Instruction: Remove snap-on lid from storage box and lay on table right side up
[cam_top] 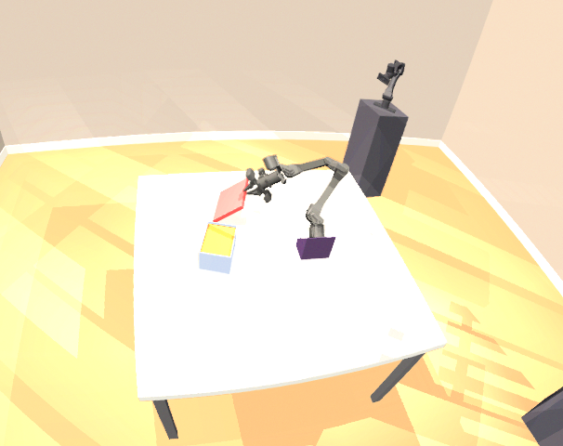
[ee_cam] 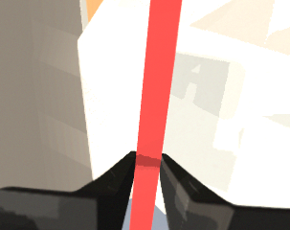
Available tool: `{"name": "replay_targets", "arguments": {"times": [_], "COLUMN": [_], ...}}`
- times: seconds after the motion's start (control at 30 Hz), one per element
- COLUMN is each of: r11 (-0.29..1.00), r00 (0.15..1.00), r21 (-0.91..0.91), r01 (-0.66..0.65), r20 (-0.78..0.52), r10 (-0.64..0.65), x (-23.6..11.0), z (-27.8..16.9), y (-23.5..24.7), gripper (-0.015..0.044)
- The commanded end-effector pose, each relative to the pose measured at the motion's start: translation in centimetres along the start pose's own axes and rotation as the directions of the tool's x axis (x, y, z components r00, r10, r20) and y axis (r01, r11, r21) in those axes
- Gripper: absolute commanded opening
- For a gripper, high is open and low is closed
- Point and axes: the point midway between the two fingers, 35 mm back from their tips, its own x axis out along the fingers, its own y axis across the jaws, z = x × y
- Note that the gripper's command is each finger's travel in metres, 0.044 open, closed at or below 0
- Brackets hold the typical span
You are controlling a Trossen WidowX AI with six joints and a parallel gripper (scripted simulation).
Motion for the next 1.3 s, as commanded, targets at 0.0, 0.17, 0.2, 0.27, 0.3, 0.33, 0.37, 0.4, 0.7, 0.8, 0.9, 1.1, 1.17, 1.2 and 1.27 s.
{"name": "replay_targets", "arguments": {"times": [0.0,0.17,0.2,0.27,0.3,0.33,0.37,0.4,0.7,0.8,0.9,1.1,1.17,1.2,1.27], "r11": [1.0,1.0,1.0,1.0,1.0,1.0,1.0,1.0,1.0,1.0,1.0,1.0,1.0,1.0,1.0], "r00": [1.0,1.0,1.0,1.0,1.0,1.0,1.0,1.0,1.0,1.0,1.0,1.0,1.0,1.0,1.0], "r21": [-0.004,-0.004,-0.004,-0.004,-0.004,-0.004,-0.004,-0.004,-0.005,-0.005,-0.005,-0.005,-0.005,-0.005,-0.005], "r01": [-0.012,-0.012,-0.012,-0.012,-0.012,-0.012,-0.012,-0.012,-0.012,-0.012,-0.013,-0.013,-0.013,-0.013,-0.013], "r20": [-0.008,-0.008,-0.008,-0.007,-0.007,-0.007,-0.007,-0.007,-0.007,-0.007,-0.006,-0.006,-0.006,-0.006,-0.006], "r10": [0.012,0.012,0.012,0.012,0.012,0.012,0.012,0.012,0.012,0.012,0.013,0.013,0.013,0.013,0.013], "x": [0.2,0.4,0.5,0.6,0.6,0.7,0.7,0.8,1.3,1.4,1.6,1.9,2.0,2.0,2.1], "z": [-0.2,-0.2,-0.2,-0.2,-0.2,-0.2,-0.2,-0.2,-0.2,-0.2,-0.2,-0.2,-0.2,-0.2,-0.2], "y": [0.0,-0.3,-0.4,-0.5,-0.6,-0.6,-0.7,-0.8,-1.3,-1.5,-1.7,-2.0,-2.1,-2.2,-2.3], "gripper": [0.0,0.0,0.0,0.0,0.0,0.0,0.0,0.0,0.0,0.0,0.0,0.0,0.0,0.0,0.0]}}
